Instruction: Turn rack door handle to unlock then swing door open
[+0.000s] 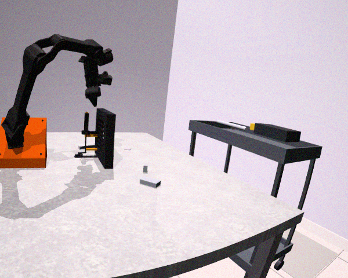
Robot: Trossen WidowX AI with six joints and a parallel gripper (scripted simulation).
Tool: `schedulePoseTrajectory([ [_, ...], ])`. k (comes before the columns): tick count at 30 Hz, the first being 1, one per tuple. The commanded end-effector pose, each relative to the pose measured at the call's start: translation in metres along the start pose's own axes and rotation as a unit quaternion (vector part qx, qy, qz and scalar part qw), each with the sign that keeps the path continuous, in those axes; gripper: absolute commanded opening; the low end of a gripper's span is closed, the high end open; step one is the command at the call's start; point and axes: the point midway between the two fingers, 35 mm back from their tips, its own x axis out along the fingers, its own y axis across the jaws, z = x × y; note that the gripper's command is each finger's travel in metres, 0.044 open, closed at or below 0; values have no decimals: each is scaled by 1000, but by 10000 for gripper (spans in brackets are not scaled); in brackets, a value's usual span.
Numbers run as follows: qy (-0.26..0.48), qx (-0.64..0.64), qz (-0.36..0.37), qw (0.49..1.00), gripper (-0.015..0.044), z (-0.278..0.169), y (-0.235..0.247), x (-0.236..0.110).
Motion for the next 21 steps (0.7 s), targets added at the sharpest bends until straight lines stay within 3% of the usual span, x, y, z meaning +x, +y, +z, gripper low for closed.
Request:
schedulePoseTrajectory([
  [1, 19, -10, -35, 999, 288, -6, 5, 5],
  [21, 78, -76, -205, 973, 288, -35, 21, 20],
])
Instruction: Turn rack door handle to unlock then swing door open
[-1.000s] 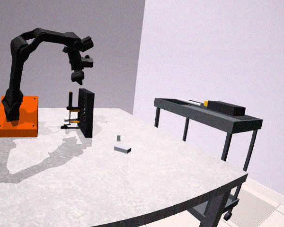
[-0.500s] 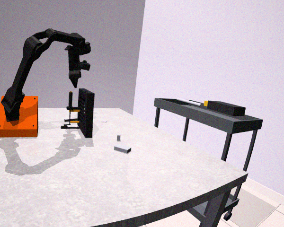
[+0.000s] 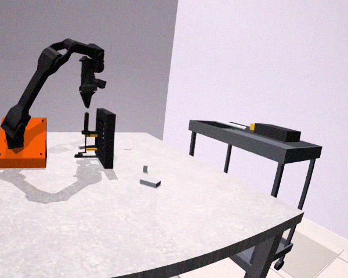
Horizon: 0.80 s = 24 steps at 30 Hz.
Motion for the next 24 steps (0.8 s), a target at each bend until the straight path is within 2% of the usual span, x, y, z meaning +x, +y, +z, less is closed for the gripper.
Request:
schedulePoseTrajectory([
  [1, 0, -1, -13, 1000, 288, 0, 1, -1],
  [24, 21, -3, -5, 1000, 288, 1, 1, 34],
])
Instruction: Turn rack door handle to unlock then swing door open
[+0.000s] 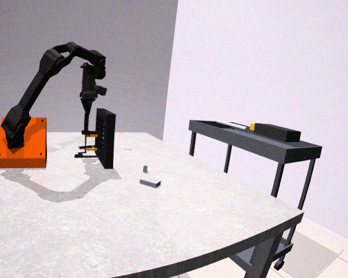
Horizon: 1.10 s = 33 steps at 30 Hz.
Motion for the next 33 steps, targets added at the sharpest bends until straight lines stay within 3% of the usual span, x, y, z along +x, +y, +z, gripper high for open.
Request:
schedulePoseTrajectory([
  [1, 5, -3, 2, 1000, 288, -1, 0, 7],
  [23, 24, -4, 10, 1000, 288, -3, -1, 40],
  [30, 24, -4, 10, 1000, 104, -3, -1, 40],
  [33, 24, -4, 10, 1000, 84, -3, -1, 40],
])
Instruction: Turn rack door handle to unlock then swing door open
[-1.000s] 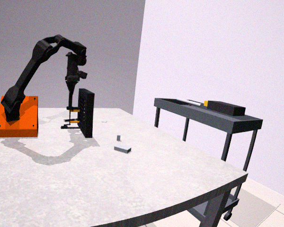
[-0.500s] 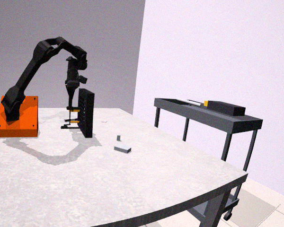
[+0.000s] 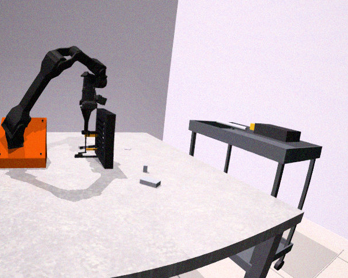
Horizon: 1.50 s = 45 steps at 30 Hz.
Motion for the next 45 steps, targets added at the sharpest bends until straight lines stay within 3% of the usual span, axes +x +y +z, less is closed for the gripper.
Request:
schedulePoseTrajectory([
  [1, 1, -2, 1, 1000, 77, -1, 0, 0],
  [14, 1, -6, 1, 1000, 15, -1, 0, 0],
  [25, 1, -258, 1, 966, 15, -1, 0, 0],
  [35, 0, -486, 1, 874, 15, -1, 0, 0],
  [45, 0, -684, 1, 729, 15, -1, 0, 0],
])
